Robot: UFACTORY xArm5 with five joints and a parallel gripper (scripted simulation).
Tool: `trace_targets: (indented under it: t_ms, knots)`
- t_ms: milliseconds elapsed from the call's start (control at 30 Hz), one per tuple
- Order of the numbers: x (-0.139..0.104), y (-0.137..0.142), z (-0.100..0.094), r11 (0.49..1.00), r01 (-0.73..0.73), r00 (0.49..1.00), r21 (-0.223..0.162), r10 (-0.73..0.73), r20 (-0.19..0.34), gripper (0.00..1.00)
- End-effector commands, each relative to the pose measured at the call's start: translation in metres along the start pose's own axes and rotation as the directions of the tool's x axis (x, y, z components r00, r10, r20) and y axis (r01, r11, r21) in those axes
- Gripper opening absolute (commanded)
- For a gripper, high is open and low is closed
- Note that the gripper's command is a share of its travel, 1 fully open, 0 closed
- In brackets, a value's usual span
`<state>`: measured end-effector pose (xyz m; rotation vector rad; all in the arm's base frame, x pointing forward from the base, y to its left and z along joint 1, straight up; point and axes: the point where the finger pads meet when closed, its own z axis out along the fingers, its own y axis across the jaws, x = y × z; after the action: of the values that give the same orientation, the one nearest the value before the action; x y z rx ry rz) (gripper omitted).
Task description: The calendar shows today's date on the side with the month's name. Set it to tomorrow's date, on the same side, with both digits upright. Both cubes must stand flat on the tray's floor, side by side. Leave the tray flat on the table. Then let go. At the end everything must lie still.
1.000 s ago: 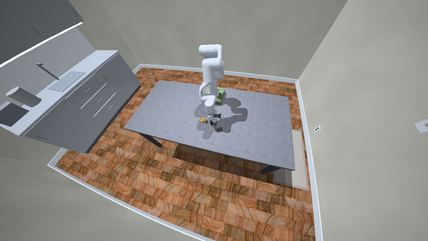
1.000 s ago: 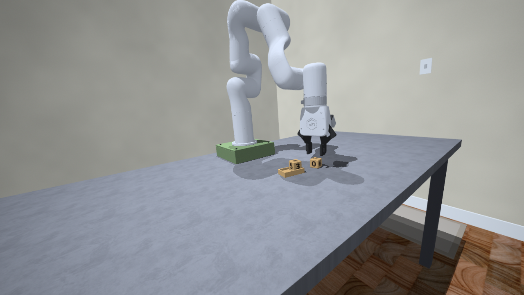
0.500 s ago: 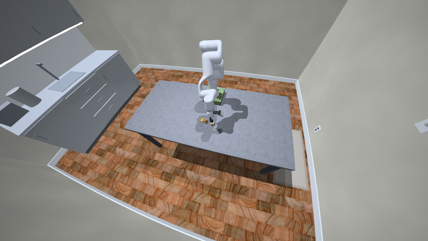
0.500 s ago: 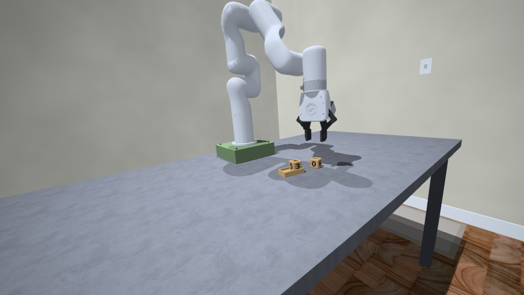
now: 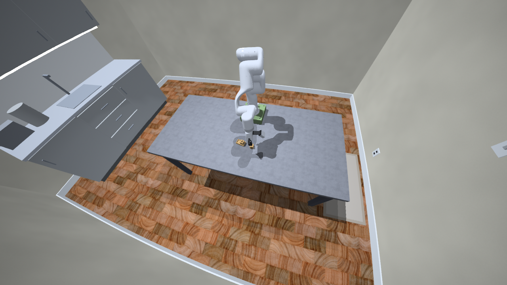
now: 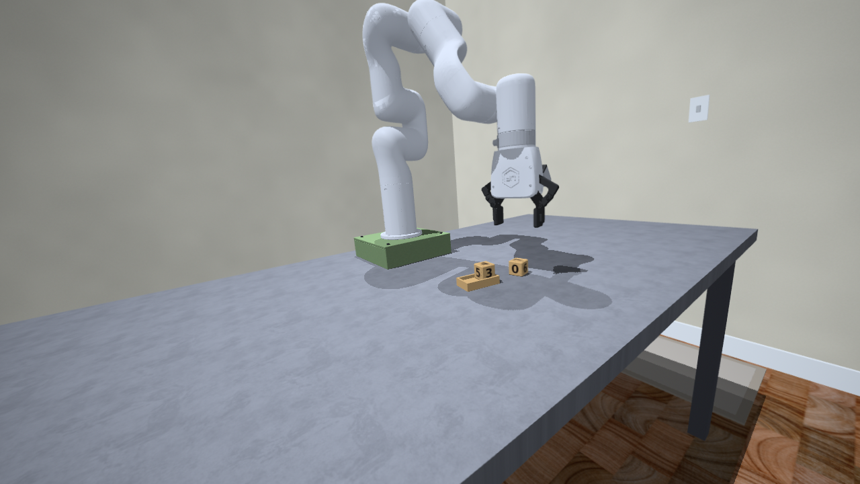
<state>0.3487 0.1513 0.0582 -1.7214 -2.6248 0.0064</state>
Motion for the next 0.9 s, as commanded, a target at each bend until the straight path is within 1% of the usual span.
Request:
trace_targets:
  t_ms: [0,267,367,433,500,533,633,733,800,867]
  knots:
    - [0.0,0.0013,-0.0012,1.0,0.0,1.0,-0.004,0.0,0.0,1.0]
    - [0.0,0.0013,-0.0011,1.0,0.009,1.0,-0.004,-0.009,0.0,1.0]
    - [0.0,0.0013,-0.0008,0.998,0.06,0.998,-0.004,-0.06,0.0,1.0]
    - [0.0001,0.0012,-0.0003,0.992,0.129,0.992,-0.004,-0.129,0.0,1.0]
    - [0.0002,0.0012,0.0003,0.975,0.224,0.975,-0.004,-0.224,0.001,1.0]
    - [0.0002,0.0012,0.0003,0.974,0.225,0.974,-0.004,-0.225,0.001,1.0]
    - [0.0002,0.0011,0.0009,0.946,0.325,0.946,-0.003,-0.325,0.001,1.0]
    - [0.0002,0.0011,0.0011,0.939,0.345,0.939,-0.003,-0.345,0.001,1.0]
    - [0.0003,0.001,0.0018,0.893,0.451,0.893,-0.003,-0.451,0.002,1.0]
    - [0.0003,0.001,0.002,0.878,0.478,0.878,-0.003,-0.478,0.002,1.0]
